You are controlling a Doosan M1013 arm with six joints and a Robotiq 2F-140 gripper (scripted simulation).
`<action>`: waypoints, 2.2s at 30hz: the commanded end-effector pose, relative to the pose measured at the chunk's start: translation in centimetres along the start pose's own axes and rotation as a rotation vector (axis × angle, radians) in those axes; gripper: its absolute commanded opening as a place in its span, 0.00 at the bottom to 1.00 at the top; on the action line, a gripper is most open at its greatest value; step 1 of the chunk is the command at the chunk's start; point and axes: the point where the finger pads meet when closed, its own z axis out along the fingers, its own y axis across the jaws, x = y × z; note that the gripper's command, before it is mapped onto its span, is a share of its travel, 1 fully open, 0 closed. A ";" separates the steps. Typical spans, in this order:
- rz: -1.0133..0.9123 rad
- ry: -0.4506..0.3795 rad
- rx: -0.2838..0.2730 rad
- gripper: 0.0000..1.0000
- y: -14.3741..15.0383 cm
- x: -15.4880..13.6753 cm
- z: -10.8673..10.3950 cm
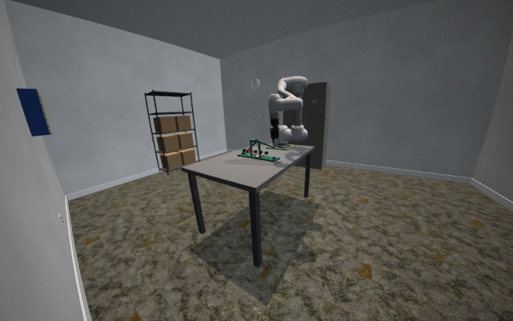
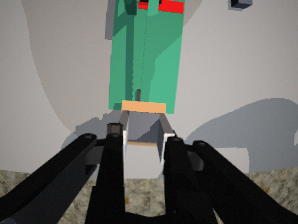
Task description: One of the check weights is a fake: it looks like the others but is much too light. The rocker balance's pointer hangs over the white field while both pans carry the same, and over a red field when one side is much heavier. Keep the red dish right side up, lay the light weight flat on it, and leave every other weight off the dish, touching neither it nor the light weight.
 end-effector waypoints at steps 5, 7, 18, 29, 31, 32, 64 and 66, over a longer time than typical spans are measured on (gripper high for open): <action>0.000 0.000 0.000 0.24 0.0 0.0 0.0; 0.000 0.000 0.000 0.24 0.0 0.0 0.0; 0.000 0.000 0.000 0.24 0.0 0.0 0.0; 0.000 0.000 0.000 0.24 0.0 0.0 -0.1; 0.000 0.000 0.000 0.24 0.0 0.0 -0.5; 0.000 0.000 0.000 0.24 0.0 0.0 -0.7; -0.001 0.000 0.000 0.24 0.3 0.0 -7.0; -0.001 0.000 0.000 0.24 1.0 0.0 -7.0</action>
